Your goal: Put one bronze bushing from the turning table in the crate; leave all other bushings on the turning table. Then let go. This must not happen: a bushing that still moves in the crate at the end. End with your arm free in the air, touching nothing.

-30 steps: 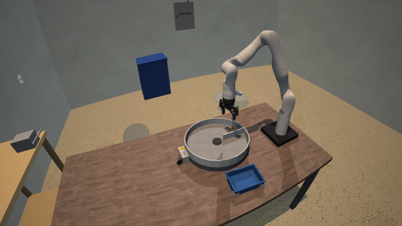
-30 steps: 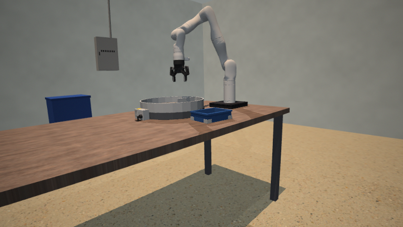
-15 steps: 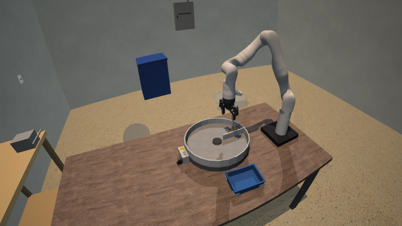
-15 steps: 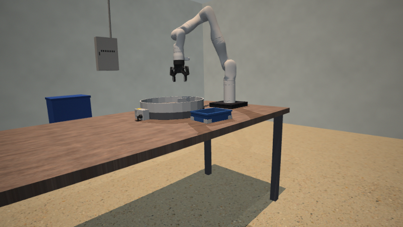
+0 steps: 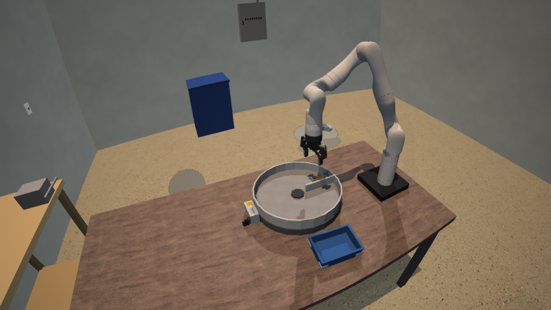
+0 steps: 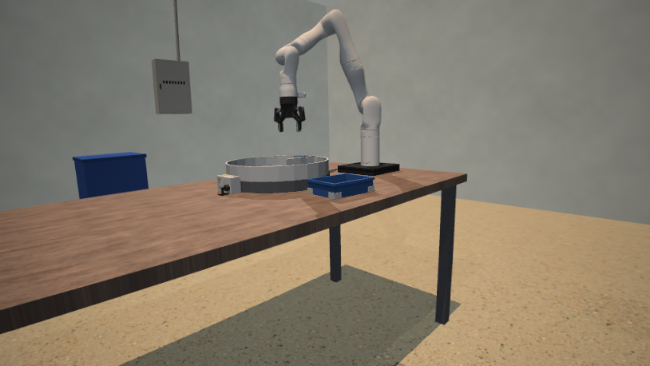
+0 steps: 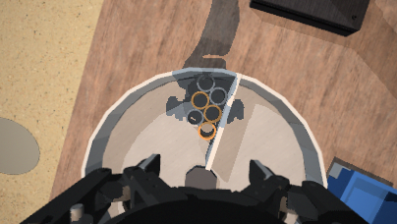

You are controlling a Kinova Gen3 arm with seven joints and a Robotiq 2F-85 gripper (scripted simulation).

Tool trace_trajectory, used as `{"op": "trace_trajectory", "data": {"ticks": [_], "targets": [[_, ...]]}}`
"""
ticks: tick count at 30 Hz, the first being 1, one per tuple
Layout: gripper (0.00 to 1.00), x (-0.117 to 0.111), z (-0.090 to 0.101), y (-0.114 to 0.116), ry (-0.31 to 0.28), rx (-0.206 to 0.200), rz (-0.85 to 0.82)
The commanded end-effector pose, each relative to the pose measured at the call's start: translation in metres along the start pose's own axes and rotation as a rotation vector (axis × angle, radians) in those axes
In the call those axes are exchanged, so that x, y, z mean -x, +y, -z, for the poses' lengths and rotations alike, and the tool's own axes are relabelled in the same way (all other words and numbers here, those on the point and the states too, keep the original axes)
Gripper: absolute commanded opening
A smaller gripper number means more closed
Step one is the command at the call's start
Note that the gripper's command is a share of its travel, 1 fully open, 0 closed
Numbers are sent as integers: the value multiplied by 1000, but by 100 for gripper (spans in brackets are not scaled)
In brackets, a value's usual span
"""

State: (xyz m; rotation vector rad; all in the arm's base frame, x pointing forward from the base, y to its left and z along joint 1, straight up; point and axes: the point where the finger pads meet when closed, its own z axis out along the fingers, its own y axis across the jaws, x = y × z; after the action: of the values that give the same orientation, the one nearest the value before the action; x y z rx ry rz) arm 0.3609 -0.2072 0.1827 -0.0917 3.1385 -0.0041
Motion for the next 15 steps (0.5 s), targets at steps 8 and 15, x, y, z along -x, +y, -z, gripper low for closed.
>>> {"op": "trace_trajectory", "data": {"ticks": [8,15], "targets": [[16,-5,-5,-2,-1,-1,-242],[16,-5,-5,-2,-1,-1,-242]]}}
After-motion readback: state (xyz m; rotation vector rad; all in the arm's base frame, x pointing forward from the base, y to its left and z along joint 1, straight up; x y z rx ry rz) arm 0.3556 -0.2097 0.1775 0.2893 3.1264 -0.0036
